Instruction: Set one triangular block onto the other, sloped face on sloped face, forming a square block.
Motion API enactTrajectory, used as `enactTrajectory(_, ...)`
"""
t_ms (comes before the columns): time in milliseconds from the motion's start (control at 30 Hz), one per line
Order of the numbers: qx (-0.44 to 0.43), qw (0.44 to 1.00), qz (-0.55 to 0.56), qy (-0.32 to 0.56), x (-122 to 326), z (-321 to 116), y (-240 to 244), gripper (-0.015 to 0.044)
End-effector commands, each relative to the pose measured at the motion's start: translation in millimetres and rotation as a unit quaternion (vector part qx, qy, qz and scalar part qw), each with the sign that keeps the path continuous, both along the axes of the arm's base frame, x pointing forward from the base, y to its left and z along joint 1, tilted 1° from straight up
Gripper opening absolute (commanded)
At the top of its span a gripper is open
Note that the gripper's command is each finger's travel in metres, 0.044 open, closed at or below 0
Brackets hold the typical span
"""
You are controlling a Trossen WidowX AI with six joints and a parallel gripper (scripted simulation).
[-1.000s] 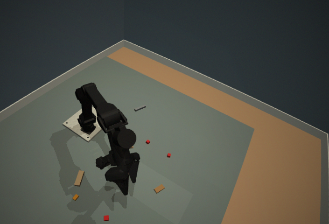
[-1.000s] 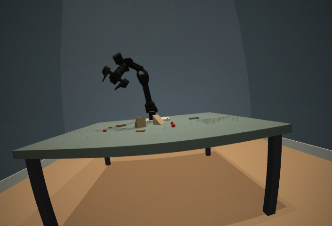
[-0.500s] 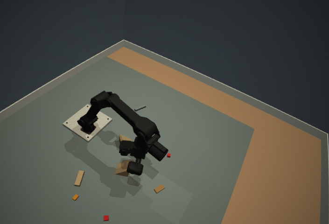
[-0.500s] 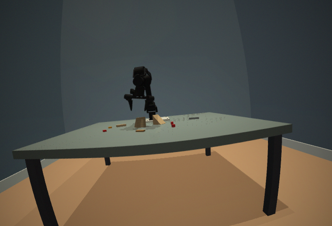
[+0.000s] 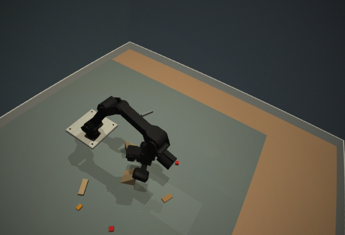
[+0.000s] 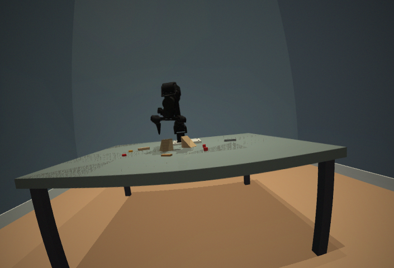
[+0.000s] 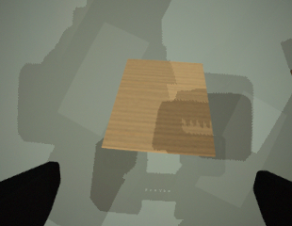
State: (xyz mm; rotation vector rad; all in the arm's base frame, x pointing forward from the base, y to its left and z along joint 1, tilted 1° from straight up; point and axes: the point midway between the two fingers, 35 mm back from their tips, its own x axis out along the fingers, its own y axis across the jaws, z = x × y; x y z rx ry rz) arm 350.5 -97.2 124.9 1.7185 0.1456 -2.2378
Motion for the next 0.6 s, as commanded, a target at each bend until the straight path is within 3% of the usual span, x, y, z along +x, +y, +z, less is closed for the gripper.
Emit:
enactTrajectory(0, 0.002, 1.0, -0.001, 0.004, -1.3, -6.7, -1.2, 0.044)
enactTrajectory(567, 0.011, 1.0, -0.004, 0.013, -6.7, -33.3, -6.5, 0.044)
